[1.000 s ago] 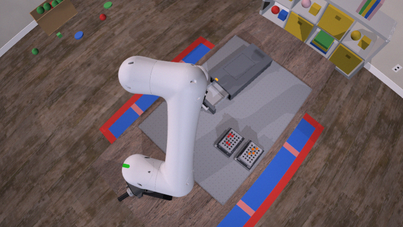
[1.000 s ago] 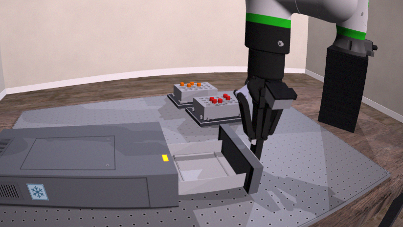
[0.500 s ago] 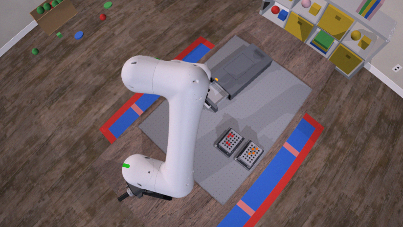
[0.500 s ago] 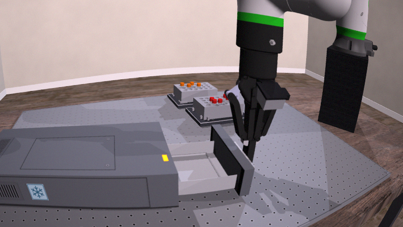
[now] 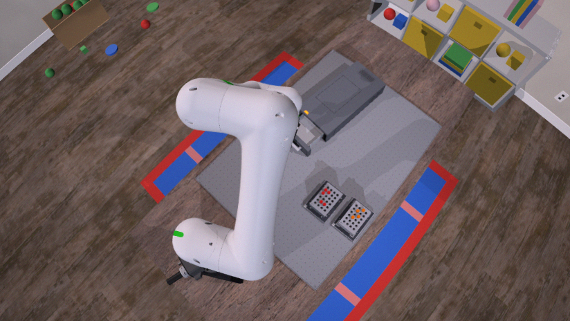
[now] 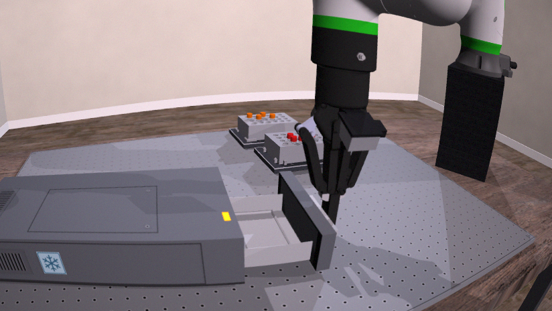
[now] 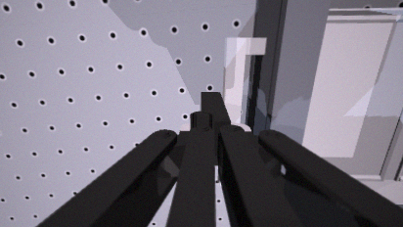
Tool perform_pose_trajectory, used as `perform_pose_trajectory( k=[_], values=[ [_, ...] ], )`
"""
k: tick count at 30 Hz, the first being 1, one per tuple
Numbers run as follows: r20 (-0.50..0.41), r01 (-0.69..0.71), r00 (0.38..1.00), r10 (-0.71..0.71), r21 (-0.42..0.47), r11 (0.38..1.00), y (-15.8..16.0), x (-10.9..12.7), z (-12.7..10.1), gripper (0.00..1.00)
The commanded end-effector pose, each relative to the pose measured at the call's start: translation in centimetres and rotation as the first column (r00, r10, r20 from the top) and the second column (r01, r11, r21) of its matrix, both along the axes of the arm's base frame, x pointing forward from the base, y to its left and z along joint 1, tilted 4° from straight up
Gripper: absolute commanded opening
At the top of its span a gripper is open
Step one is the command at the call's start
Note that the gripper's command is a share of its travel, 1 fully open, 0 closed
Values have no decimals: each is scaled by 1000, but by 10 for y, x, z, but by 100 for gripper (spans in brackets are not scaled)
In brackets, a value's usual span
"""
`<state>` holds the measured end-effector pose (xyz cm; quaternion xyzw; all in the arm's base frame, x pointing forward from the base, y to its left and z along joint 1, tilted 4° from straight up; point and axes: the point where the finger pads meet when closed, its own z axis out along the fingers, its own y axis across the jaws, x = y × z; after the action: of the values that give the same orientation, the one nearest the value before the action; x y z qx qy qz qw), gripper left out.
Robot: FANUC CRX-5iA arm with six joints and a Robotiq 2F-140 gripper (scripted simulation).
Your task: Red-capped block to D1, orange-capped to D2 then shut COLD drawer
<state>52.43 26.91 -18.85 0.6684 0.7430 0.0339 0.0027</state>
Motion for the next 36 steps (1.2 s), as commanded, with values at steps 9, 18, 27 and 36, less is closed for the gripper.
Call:
perform_pose_trajectory(
  k=[9, 18, 27, 36],
  values=[
    [1, 0, 1000, 0, 1, 1000, 2, 12, 1, 10],
    [1, 0, 1000, 0, 1, 1000, 3, 22, 2, 10],
    [1, 0, 1000, 0, 1, 1000, 4, 33, 3, 10],
    [1, 0, 1000, 0, 1, 1000, 5, 42, 3, 10]
  ],
)
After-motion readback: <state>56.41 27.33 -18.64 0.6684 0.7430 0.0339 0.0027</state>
